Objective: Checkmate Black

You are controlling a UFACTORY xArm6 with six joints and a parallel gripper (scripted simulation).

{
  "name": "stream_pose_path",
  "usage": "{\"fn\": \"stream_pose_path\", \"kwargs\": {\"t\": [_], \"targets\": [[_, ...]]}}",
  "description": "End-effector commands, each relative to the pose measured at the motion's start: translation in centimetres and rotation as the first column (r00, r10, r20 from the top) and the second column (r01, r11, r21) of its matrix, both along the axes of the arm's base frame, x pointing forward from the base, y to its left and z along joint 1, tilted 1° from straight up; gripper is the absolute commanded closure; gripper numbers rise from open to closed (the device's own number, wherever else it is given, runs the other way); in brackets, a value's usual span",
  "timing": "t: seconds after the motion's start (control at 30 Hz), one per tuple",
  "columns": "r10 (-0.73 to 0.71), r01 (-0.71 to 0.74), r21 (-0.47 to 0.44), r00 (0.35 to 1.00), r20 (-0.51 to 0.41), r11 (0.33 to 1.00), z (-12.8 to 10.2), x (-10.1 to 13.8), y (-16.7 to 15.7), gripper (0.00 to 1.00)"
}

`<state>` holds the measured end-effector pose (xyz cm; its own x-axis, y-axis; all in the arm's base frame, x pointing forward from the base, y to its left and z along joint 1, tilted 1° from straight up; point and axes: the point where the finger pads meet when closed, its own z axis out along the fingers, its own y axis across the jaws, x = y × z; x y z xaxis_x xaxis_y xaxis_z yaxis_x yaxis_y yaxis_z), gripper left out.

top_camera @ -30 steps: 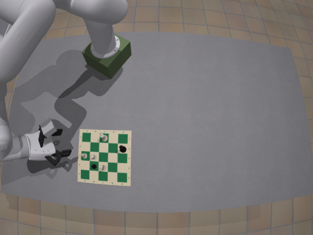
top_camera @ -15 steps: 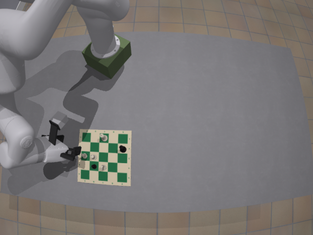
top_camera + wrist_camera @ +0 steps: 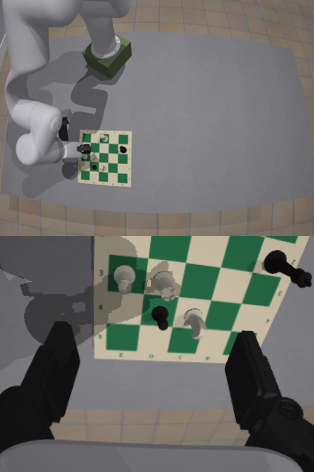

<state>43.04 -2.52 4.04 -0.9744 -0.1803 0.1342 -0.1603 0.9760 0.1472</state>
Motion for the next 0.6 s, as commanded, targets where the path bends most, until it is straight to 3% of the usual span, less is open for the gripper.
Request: {"fn": "stream_pose_path", "kwargs": {"t": [0.0,0.17,0.57], "targets": [[0.232,-0.224,-0.070,0.962,0.143,0.972,1.30,0.74,2.03,0.00],[0.318,-0.304,-0.099,0.931,0.178,0.947,1.79,0.92,2.92,0.00],[0.318,-0.305,-0.099,0.931,0.178,0.947,1.80,0.92,2.93,0.00]]}}
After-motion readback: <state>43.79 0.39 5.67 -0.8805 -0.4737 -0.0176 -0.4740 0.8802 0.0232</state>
